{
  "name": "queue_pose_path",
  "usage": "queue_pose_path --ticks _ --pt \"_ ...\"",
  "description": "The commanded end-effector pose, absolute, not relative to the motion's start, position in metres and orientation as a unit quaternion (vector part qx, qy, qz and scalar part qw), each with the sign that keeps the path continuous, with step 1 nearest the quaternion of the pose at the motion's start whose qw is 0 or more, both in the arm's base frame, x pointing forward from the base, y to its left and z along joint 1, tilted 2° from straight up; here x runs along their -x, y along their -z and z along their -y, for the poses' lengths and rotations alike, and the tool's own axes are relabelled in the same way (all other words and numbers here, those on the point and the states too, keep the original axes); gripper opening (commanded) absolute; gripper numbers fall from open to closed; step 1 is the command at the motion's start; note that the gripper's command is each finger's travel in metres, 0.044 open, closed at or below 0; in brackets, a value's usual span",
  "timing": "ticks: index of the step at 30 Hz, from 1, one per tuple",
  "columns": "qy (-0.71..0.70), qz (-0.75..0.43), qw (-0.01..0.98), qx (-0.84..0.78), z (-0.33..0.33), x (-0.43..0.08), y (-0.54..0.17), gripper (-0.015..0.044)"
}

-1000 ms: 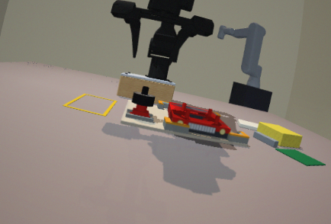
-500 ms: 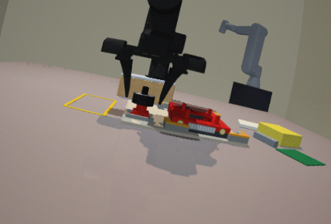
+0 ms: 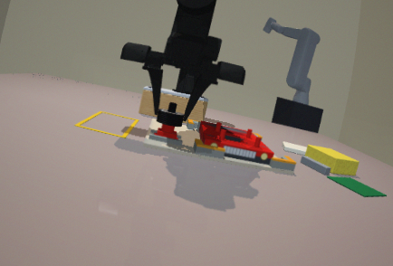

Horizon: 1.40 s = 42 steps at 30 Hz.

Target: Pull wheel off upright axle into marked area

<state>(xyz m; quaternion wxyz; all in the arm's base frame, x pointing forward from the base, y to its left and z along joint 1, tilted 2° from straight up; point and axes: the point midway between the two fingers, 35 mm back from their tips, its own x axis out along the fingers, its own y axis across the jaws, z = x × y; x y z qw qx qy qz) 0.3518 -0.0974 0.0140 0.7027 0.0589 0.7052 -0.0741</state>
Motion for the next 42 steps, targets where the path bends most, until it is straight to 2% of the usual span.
queue_pose_path --ticks 1,42 --pt "0.074 -0.705 0.702 -0.059 0.097 -0.352 -0.015 0.0" --pt "0.074 -0.704 0.704 -0.058 0.097 -0.352 -0.029 0.0"
